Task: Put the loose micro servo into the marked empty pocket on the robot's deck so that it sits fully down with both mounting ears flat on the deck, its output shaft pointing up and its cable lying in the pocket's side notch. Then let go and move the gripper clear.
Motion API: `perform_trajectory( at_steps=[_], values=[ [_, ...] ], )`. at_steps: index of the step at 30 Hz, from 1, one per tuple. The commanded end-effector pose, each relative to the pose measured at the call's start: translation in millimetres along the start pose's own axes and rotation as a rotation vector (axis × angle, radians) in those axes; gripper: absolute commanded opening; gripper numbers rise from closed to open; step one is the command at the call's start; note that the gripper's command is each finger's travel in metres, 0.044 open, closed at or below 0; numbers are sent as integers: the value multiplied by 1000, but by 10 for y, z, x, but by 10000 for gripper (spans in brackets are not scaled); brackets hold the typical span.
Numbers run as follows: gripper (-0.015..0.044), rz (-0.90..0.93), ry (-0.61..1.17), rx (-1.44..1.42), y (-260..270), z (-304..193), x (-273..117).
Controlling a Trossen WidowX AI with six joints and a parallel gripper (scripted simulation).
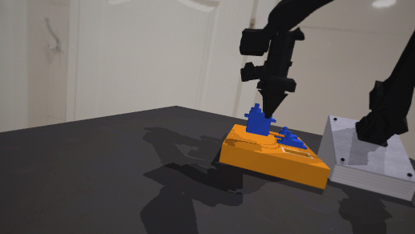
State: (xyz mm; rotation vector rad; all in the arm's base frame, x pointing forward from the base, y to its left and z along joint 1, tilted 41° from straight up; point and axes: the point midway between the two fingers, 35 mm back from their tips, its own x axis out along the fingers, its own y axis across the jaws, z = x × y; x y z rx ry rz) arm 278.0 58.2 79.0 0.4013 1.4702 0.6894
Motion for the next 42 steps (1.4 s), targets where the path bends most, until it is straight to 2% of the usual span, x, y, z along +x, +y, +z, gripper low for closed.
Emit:
perform_trajectory(
  at_steps=[1, 10, 31, 42],
  values=[
    [0, 3, -3, 91, 3, 2, -9],
    [0, 3, -3, 97, 11, -98, -9],
    [0, 3, 3, 102, 100, -1061, -5],
    [0, 3, 3, 102, 103, -1089, 93]
  ],
)
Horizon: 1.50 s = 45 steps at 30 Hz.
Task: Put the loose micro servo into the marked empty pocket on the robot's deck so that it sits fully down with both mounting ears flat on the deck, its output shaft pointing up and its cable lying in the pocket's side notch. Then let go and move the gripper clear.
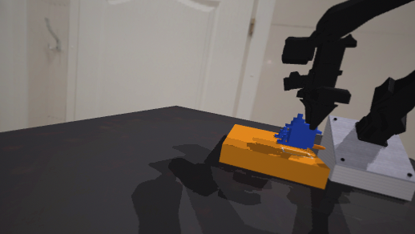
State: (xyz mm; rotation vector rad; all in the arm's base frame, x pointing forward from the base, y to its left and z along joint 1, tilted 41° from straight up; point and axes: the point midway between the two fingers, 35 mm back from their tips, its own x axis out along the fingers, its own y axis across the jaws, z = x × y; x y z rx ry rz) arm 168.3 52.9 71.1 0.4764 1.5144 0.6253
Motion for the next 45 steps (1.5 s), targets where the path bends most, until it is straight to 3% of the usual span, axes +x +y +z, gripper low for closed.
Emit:
perform_trajectory(
  at_steps=[1, 45],
  values=[
    [0, -1, -5, 5, -1, 6, 40],
    [0, 2, -5, 5, 5, 4, 419]
  ],
)
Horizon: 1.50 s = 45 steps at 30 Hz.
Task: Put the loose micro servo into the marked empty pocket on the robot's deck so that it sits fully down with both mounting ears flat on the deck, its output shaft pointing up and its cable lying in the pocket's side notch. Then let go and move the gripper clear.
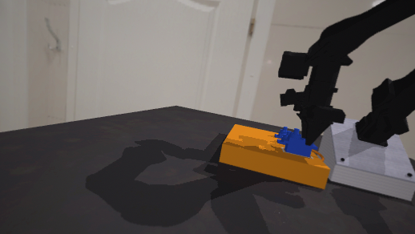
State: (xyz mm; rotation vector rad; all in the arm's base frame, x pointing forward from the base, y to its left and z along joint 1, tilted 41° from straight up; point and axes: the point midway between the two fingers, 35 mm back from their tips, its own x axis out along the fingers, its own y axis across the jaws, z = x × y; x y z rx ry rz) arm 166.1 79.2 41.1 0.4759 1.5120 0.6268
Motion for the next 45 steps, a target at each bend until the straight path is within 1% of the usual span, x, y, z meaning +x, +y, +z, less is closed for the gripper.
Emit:
perform_trajectory(
  at_steps=[1, 20, 27, 30, 35, 38, 41, 45],
  values=[
    [0, 1, -4, 7, -2, 7, 30],
    [0, 2, -4, 7, 0, 6, 238],
    [184, 2, -4, 7, -3, -5, 226],
    [187, 1, -4, 7, -7, -1, 175],
    [187, 0, -3, 7, -10, -30, -112],
    [187, 0, -3, 7, -11, -19, -127],
    [266, 3, -7, 14, -1, 74, -148],
    [371, 2, -8, 11, 18, 363, -330]
  ],
)
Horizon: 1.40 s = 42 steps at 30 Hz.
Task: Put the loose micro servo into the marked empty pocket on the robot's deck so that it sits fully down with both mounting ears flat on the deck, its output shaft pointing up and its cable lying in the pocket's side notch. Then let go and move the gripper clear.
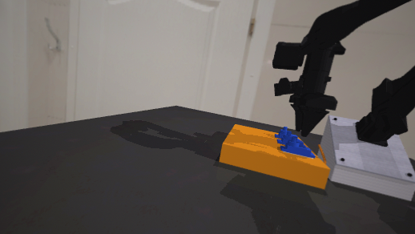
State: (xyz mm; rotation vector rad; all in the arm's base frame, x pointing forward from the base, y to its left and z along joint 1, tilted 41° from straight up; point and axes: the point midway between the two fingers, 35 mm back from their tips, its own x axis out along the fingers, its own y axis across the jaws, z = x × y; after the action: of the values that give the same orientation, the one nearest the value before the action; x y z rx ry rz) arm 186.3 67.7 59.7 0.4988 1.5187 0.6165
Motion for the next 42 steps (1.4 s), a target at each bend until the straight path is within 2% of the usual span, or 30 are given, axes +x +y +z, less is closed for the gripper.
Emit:
perform_trajectory(
  at_steps=[1, 3, 9, 12, 18, 42],
  values=[
    [398, -6, -8, -12, 12, 260, -162],
    [440, -8, -8, -14, 18, 440, -274],
    [440, -10, -9, -19, 3, 895, -551],
    [440, -10, -9, -19, 2, 905, -583],
    [440, -6, -16, -18, 28, 826, -991],
    [440, -6, -16, -18, 28, 826, -991]
  ],
)
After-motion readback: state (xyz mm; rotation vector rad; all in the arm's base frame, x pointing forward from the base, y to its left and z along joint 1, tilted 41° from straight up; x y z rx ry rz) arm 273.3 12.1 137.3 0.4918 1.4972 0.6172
